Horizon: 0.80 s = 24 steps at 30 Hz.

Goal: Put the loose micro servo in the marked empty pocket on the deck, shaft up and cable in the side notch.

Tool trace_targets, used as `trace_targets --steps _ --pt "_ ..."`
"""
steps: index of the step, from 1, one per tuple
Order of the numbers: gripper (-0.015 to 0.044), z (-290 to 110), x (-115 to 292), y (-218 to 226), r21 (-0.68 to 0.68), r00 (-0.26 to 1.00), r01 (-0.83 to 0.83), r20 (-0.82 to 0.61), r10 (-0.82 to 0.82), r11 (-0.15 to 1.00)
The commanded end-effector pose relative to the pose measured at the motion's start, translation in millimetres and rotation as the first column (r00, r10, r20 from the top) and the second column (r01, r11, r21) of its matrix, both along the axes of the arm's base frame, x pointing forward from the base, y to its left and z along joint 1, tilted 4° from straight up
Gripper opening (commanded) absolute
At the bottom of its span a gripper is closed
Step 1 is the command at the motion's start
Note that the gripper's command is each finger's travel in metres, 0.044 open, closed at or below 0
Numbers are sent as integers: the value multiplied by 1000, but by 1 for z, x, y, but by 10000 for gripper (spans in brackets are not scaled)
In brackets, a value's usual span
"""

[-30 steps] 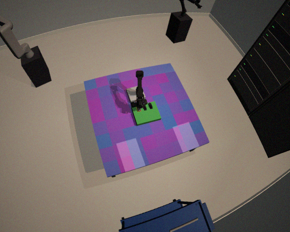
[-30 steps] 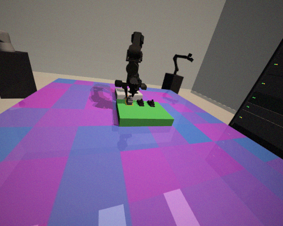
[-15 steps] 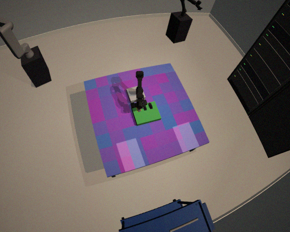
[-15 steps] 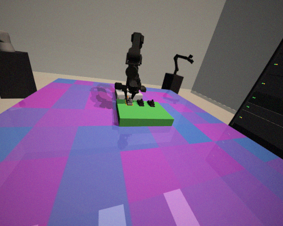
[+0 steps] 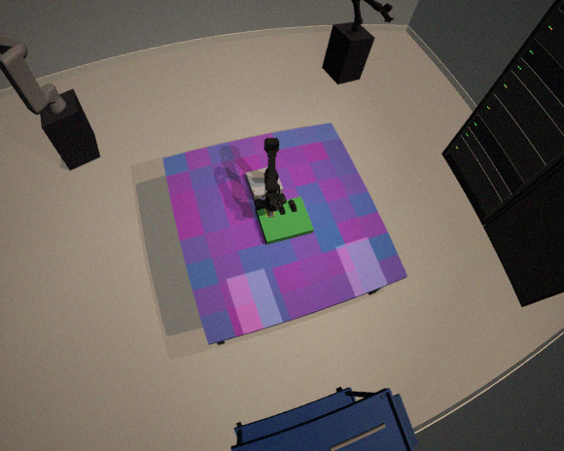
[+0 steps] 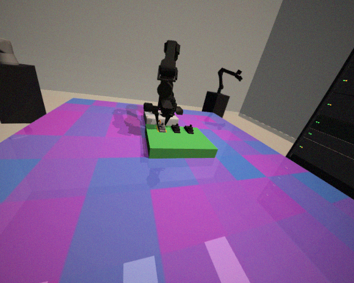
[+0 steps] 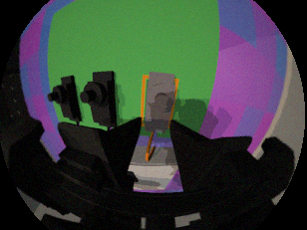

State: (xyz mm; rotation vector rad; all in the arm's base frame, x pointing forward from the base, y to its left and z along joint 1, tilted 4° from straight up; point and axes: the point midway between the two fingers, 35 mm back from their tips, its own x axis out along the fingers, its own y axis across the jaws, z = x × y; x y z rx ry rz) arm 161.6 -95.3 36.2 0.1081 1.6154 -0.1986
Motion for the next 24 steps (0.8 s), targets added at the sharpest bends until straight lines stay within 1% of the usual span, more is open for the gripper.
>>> trace_targets --steps 1,3,6,10,15,16,21,24 --pt "187 20 2 0 -7 1000 -2 15 2 1000" --pt "187 29 0 3 -7 1000 -2 15 2 1000" --pt "187 29 2 1 -7 1000 -2 15 2 1000" --pt "293 36 16 -3 -9 1000 -6 19 7 1000" --pt "424 61 57 -11 -10 1000 -6 20 6 1000" --pt "440 66 66 -12 -10 1000 -5 21 5 1000" --pt "440 88 108 -16 -9 1000 -2 24 2 1000" --pt "440 91 114 -17 -8 1000 -2 24 2 1000"
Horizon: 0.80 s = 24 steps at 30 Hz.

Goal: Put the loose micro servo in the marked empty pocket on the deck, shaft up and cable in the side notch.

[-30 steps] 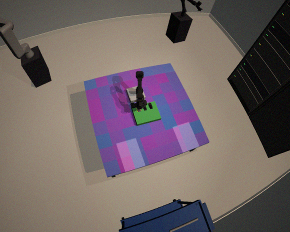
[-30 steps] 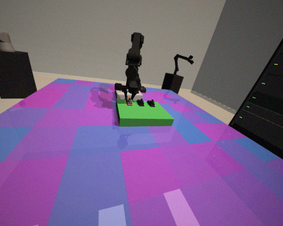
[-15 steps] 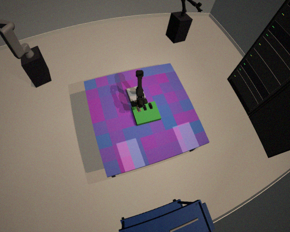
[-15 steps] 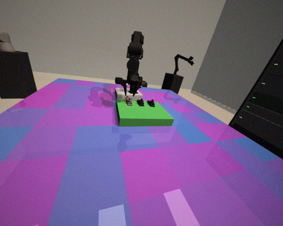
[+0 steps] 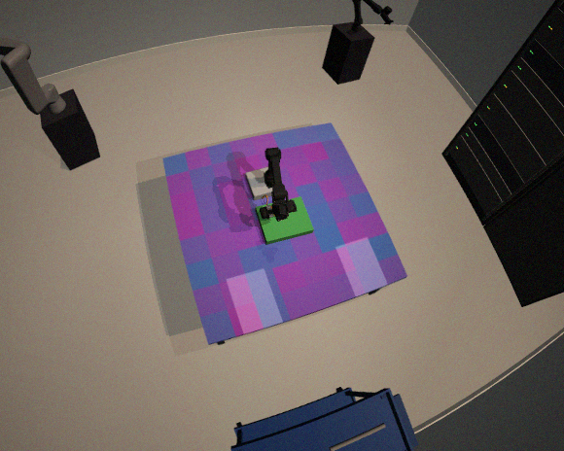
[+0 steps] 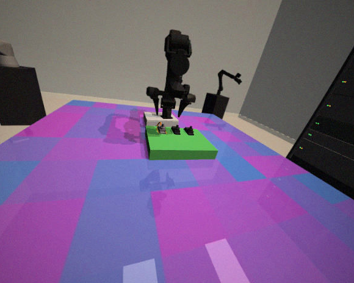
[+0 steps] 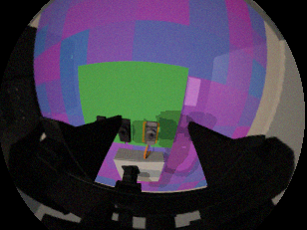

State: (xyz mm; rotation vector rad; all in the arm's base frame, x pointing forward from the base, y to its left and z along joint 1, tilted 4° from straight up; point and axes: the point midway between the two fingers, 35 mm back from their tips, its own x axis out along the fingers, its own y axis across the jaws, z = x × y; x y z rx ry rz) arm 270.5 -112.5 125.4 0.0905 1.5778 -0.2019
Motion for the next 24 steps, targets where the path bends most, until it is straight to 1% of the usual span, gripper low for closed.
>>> trace_targets --steps 1,7,8,24 --pt "440 4 5 1 8 1000 7 -11 -7 1000" --pt "440 47 -3 5 1 1000 0 -1 0 1000" --pt "440 49 -3 5 1 1000 0 0 0 1000" --pt "440 49 -3 5 1 1000 0 0 0 1000"
